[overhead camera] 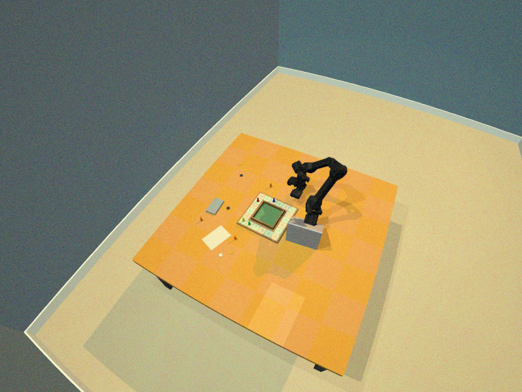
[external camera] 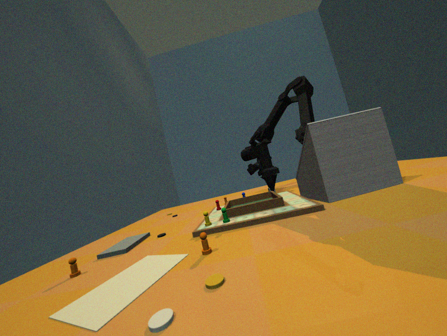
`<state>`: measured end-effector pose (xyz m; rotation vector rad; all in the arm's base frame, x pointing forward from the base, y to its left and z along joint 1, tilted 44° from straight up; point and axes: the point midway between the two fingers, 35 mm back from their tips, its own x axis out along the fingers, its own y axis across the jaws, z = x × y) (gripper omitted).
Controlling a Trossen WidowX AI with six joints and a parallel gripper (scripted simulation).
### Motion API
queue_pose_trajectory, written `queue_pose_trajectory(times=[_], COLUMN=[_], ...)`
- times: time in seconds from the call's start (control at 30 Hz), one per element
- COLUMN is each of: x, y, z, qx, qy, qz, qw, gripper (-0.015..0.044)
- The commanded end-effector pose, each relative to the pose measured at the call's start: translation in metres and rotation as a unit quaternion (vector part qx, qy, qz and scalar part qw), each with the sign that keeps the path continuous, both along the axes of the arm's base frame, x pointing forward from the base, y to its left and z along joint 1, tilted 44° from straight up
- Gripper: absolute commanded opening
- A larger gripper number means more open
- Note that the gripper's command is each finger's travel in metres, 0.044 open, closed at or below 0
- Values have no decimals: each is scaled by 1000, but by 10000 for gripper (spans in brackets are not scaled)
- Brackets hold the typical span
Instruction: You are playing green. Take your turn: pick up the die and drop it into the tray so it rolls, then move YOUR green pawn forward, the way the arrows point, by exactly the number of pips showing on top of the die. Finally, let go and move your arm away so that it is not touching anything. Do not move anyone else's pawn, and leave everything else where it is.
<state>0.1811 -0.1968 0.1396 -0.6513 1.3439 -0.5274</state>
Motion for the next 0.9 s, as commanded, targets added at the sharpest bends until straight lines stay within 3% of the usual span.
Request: queue_pose_trajectory(times=[0.0, 0.03, 0.87], x=[1, 1, -16], y=[0, 1, 76], z=[-1, 0, 89], qx=[1, 1, 6], qy=[-1, -7, 0], qz=[1, -4, 2], qw=[1000, 1000, 1000], gripper=[25, 0, 0])
